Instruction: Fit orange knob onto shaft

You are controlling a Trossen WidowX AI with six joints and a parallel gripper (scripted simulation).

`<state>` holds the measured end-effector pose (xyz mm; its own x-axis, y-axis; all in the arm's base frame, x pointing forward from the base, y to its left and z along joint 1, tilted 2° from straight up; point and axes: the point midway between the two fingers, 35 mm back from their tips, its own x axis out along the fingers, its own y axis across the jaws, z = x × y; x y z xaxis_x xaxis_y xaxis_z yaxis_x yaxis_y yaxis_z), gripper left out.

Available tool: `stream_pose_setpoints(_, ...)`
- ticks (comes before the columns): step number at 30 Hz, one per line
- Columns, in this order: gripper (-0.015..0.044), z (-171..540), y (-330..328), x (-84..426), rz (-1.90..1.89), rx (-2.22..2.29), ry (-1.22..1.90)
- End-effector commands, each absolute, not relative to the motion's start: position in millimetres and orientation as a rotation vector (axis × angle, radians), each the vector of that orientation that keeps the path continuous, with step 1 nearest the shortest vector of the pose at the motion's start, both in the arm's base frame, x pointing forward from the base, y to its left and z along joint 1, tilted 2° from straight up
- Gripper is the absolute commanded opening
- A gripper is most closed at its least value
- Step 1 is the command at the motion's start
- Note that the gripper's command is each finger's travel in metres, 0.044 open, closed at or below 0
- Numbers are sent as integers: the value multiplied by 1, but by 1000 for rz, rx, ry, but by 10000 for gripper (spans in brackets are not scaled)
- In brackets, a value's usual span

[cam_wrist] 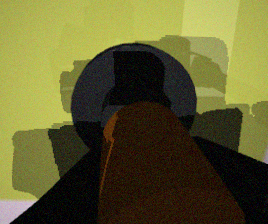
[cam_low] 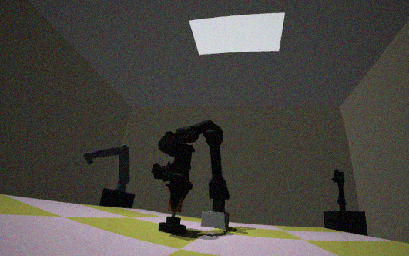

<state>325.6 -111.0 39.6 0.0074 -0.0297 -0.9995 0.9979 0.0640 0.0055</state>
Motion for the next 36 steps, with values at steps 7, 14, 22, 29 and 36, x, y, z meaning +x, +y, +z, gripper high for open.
stream_pose_setpoints(7, 0, 45, -112, 326, -1177, 1145, 1206)
stream_pose_setpoints(14, 0, 43, -112, 327, -1319, 1292, 1107)
stream_pose_setpoints(22, 0, 40, -112, 326, -1327, 1300, 1102)
stream_pose_setpoints(29, 0, 40, -112, 326, -1327, 1300, 1102)
stream_pose_setpoints(36, 0, 39, -112, 326, -1327, 1300, 1102)
